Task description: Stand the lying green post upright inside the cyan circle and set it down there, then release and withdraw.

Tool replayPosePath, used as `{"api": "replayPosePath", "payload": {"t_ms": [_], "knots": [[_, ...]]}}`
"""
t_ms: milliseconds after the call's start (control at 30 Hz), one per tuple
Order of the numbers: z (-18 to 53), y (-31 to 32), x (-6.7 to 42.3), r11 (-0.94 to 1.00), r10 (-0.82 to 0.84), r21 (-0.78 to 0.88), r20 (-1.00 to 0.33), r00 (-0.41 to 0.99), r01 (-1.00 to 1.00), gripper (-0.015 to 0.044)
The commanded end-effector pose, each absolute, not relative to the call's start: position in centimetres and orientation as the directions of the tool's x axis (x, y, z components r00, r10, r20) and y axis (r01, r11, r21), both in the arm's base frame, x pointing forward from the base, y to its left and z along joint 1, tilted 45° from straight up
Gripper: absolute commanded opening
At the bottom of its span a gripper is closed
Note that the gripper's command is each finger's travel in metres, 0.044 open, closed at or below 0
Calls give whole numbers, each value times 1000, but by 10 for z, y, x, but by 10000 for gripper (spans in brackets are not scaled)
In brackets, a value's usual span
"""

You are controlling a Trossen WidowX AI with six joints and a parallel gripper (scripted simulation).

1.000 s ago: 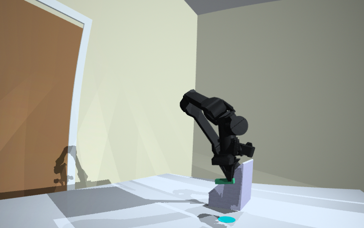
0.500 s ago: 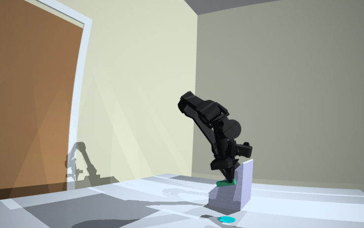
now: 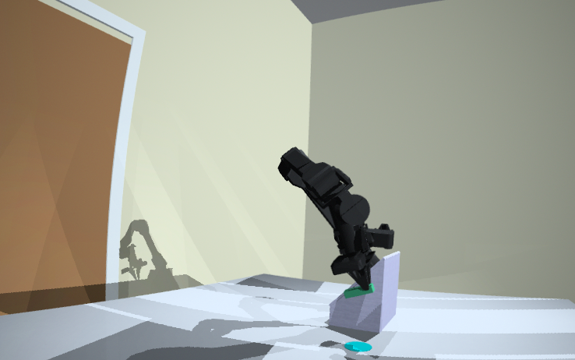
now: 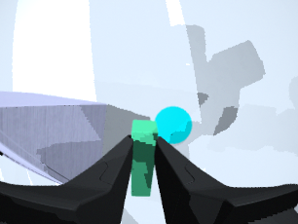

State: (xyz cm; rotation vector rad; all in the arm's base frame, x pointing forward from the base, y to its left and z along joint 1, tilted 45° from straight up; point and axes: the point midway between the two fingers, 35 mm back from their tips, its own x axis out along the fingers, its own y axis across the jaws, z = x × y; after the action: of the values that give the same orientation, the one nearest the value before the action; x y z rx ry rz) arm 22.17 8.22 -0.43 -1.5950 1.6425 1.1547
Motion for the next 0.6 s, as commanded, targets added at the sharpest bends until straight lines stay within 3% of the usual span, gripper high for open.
{"api": "replayPosePath", "payload": {"t_ms": [0,567], "knots": [[-5,81,221,-81,-456,207,-878,-148,-975,23],[-7,78,218,-76,-352,253,-912,-211,-965,23]]}}
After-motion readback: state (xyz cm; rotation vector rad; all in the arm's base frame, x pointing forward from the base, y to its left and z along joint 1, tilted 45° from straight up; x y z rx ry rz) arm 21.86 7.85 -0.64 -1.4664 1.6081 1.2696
